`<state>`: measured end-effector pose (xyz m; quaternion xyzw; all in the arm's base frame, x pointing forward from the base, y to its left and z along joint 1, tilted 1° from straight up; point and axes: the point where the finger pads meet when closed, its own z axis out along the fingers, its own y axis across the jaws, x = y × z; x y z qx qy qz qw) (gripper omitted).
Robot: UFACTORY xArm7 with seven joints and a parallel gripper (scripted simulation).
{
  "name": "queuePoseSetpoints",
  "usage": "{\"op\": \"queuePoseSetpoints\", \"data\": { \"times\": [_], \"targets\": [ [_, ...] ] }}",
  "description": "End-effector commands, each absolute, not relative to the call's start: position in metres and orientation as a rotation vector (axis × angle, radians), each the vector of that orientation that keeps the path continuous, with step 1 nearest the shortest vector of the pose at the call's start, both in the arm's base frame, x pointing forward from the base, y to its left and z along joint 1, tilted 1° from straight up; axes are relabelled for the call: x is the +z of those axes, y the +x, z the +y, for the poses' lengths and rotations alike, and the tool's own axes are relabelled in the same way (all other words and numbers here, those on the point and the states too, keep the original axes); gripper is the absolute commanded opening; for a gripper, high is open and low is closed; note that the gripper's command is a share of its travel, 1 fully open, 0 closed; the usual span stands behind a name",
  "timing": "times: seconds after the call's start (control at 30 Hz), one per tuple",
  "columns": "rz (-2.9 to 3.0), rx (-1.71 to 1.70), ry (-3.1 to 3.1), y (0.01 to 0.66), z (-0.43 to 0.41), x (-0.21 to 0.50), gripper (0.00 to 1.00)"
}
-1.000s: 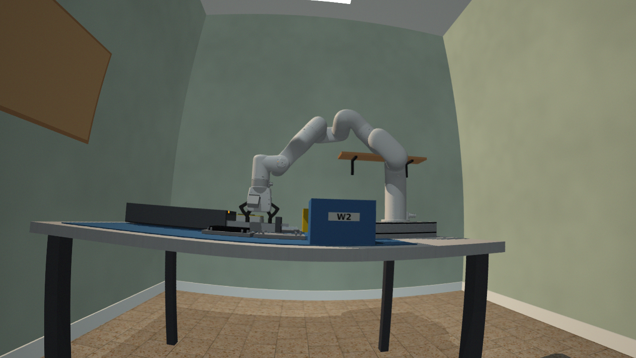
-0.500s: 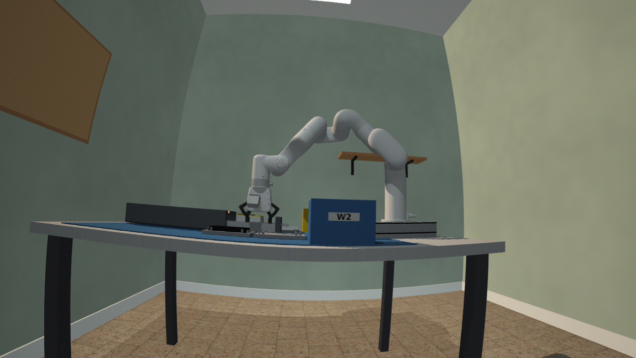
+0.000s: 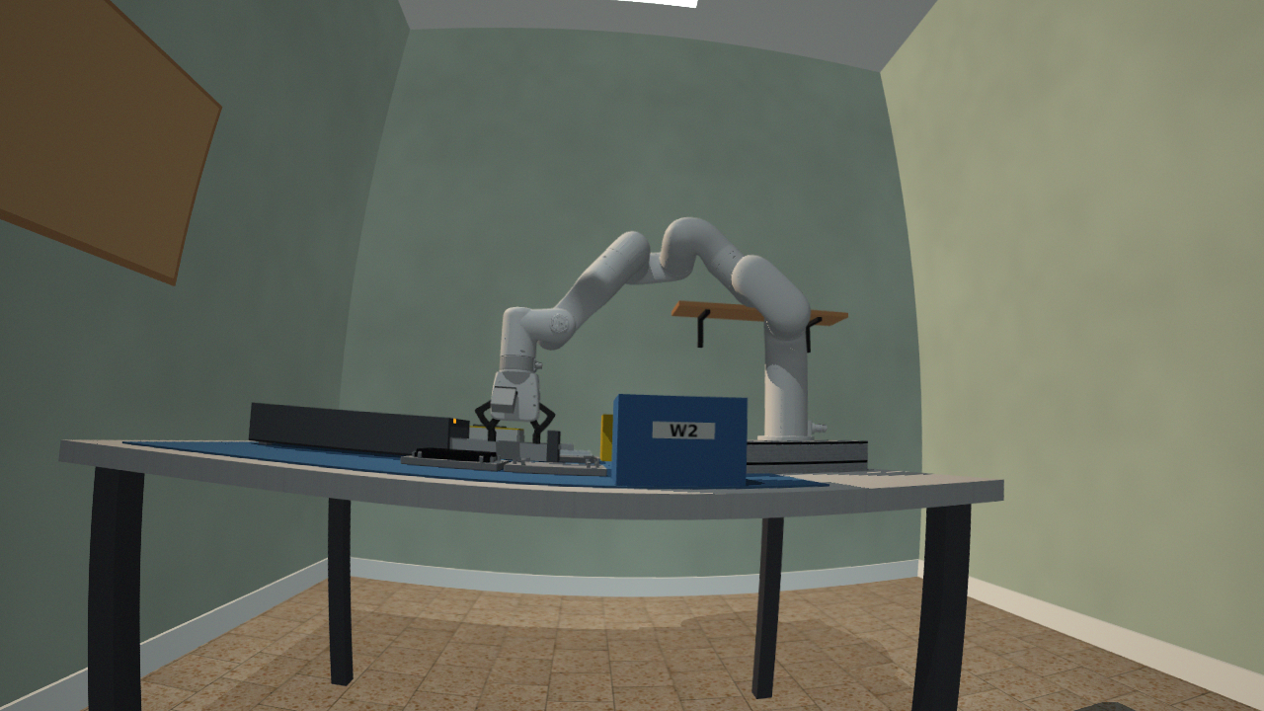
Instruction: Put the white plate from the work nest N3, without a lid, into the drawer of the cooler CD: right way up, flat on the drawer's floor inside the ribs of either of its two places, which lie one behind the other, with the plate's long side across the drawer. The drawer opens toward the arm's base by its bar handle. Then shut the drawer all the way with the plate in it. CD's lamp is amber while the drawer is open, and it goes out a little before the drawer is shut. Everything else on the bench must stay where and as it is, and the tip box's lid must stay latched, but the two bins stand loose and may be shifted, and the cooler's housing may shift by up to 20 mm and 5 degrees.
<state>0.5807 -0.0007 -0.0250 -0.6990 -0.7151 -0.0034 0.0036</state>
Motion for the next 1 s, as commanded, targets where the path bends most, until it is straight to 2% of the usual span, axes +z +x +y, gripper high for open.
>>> {"op": "queuePoseSetpoints", "data": {
  "times": [0.0,0.13,0.17,0.97],
  "targets": [
    [-2.244,-0.016,-2.194,0.5826,-0.0006,-0.0227,0.00],
    [-2.244,-0.016,-2.194,0.5826,-0.0006,-0.0227,0.00],
    [-2.244,-0.016,-2.194,0.5826,-0.0006,-0.0234,1.00],
    [-2.244,-0.016,-2.194,0.5826,-0.0006,-0.0238,1.00]
  ]
}}
